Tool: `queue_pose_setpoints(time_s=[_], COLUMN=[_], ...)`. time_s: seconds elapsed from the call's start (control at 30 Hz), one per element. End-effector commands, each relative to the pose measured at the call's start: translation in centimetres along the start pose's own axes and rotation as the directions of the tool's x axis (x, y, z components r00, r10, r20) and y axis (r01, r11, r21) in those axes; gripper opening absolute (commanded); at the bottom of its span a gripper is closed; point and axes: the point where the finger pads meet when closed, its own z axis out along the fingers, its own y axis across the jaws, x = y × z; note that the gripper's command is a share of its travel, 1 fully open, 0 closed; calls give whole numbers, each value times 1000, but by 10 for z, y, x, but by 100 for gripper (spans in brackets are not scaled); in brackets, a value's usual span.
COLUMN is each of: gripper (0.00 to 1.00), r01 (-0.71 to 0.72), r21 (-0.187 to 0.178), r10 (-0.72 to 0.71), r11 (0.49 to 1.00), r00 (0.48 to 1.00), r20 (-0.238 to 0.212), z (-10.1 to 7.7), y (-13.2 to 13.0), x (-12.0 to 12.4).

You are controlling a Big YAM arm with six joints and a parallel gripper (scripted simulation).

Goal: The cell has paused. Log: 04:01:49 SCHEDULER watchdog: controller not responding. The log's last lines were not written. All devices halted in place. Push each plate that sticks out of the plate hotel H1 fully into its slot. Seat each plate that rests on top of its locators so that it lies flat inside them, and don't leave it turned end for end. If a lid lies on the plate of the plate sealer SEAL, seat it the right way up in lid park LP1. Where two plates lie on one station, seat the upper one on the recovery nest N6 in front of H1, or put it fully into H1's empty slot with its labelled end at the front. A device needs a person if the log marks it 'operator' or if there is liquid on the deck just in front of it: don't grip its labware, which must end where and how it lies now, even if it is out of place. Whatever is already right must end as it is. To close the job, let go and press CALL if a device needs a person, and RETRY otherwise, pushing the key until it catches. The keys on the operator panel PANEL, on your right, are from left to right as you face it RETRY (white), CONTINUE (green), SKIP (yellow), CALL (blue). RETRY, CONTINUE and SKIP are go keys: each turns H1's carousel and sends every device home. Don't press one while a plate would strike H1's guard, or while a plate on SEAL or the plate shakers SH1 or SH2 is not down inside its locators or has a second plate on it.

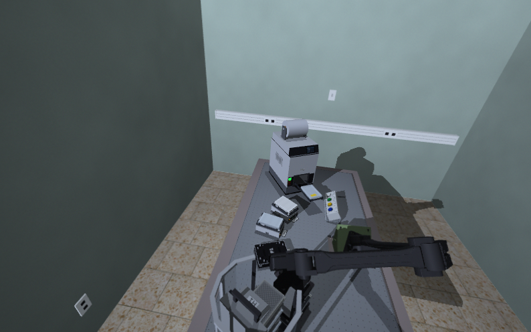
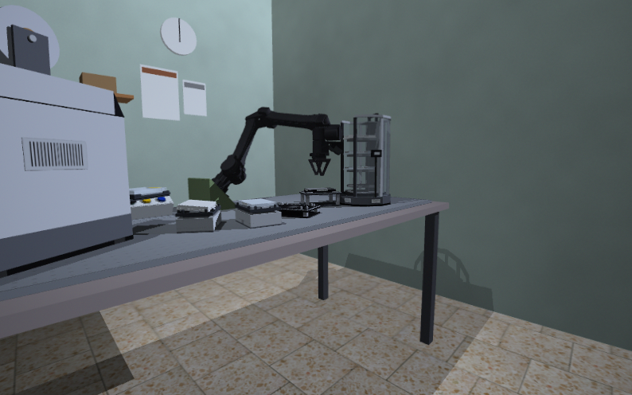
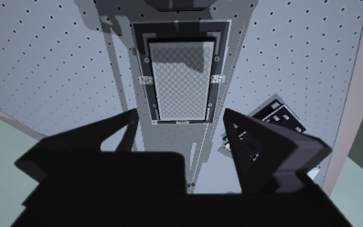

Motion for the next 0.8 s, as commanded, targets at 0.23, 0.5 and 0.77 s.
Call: queue_pose_setpoints(time_s=[0.23,0.5,0.77], gripper=[100,100,100], r01=[33,33,33], r21=[22,23,24], r10=[-33,-33,-33], r11=[999,999,999], r00=[999,999,999], r20=[23,22,21], z=[-37,-58,-74], y=[-7,-7,-7], x=[-14,-13,-12])
